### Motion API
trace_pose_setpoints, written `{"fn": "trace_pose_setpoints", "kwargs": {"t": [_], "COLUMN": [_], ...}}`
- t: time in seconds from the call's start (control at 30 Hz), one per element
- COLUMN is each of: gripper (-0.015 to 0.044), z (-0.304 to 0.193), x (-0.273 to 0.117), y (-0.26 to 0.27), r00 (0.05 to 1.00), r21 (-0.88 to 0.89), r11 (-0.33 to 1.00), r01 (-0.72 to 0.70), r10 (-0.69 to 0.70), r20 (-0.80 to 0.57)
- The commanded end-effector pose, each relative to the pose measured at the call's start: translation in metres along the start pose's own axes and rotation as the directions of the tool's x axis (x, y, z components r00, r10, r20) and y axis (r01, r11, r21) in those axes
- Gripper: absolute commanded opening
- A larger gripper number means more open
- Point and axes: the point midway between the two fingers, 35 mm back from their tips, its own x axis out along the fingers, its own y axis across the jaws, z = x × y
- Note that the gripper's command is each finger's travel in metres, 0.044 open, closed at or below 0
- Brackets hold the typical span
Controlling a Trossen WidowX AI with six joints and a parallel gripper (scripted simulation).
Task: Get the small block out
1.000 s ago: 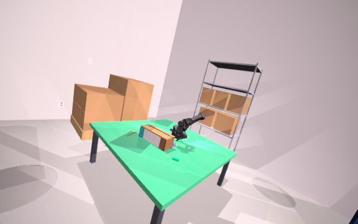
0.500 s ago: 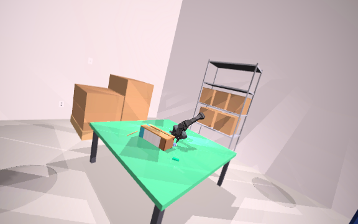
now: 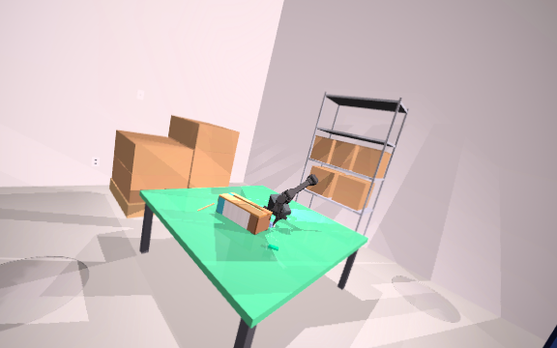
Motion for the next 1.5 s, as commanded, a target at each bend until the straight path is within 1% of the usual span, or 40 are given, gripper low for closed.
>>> {"fn": "trace_pose_setpoints", "kwargs": {"t": [0.0, 0.27, 0.53, 0.63, 0.7, 1.07, 1.23, 1.3, 1.47], "gripper": [0.0285, 0.0285, 0.0075, 0.0055, 0.0002, 0.0000, 0.0000, 0.0000, 0.0000], "z": [0.004, 0.009, 0.009, 0.009, 0.007, -0.016, -0.017, -0.017, -0.017], "x": [0.006, 0.015, 0.015, 0.015, 0.012, -0.039, -0.042, -0.043, -0.046], "y": [0.001, 0.000, 0.000, 0.000, 0.000, 0.000, 0.000, 0.001, 0.003], "r00": [1.000, 1.000, 1.000, 1.000, 1.000, 1.000, 1.000, 1.000, 1.000], "r21": [0.007, 0.008, 0.008, 0.008, 0.007, 0.001, 0.008, 0.061, 0.257], "r11": [1.000, 1.000, 1.000, 1.000, 1.000, 1.000, 1.000, 0.998, 0.966], "r01": [-0.002, 0.000, 0.000, 0.000, -0.001, -0.002, -0.001, -0.001, -0.003], "r10": [0.002, 0.000, 0.000, 0.000, 0.001, 0.002, 0.001, 0.001, 0.001], "r20": [-0.001, -0.002, -0.002, -0.002, -0.002, 0.001, 0.001, 0.003, 0.009]}}
